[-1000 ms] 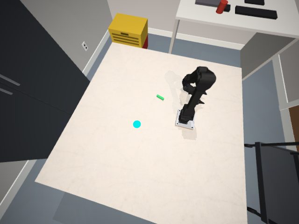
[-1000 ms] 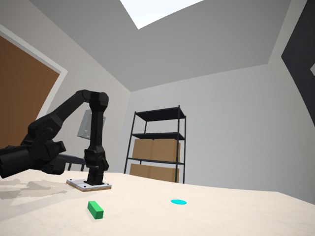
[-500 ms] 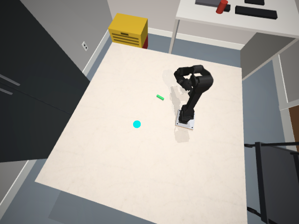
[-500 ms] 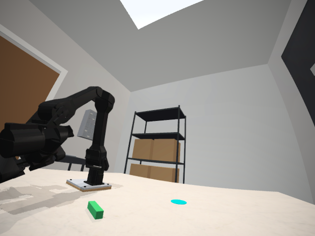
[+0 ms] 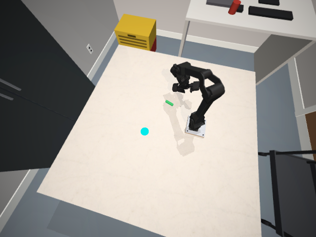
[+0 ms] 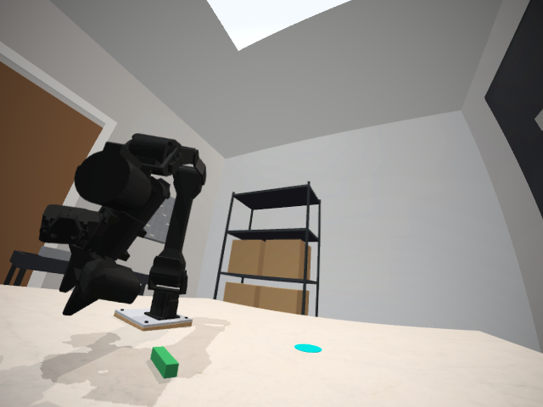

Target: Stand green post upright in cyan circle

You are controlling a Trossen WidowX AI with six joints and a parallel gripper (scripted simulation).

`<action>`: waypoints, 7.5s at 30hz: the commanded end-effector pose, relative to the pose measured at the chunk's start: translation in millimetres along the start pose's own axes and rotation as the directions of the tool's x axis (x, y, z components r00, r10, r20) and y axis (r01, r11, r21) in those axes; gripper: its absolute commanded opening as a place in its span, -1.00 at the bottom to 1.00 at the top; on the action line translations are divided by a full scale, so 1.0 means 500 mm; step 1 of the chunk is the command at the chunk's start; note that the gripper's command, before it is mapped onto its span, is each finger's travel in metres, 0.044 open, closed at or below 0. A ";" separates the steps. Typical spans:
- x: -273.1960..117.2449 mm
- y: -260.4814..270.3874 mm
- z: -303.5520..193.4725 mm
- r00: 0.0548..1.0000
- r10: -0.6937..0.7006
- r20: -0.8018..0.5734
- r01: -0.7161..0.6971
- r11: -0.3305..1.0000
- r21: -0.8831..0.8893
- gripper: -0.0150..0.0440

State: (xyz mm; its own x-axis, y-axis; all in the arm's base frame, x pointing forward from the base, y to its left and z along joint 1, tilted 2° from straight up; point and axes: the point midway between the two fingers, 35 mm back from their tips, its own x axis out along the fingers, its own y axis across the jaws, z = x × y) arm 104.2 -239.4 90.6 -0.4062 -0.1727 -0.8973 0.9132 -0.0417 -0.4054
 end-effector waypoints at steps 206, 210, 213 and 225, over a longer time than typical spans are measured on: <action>-0.461 0.335 -0.672 0.868 0.461 -0.185 0.339 -0.822 -0.458 -0.42; -0.459 0.342 -0.675 0.858 0.469 -0.211 0.331 -0.818 -0.470 -0.42; -0.457 0.348 -0.677 0.849 0.475 -0.231 0.326 -0.815 -0.479 -0.42; -0.452 0.369 -0.684 0.811 0.499 -0.306 0.302 -0.805 -0.511 -0.42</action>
State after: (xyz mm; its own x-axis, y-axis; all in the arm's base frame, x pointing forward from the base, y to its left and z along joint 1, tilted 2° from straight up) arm 351.7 128.0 161.4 0.1105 0.1165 -0.9870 -0.8819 0.4695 -0.0433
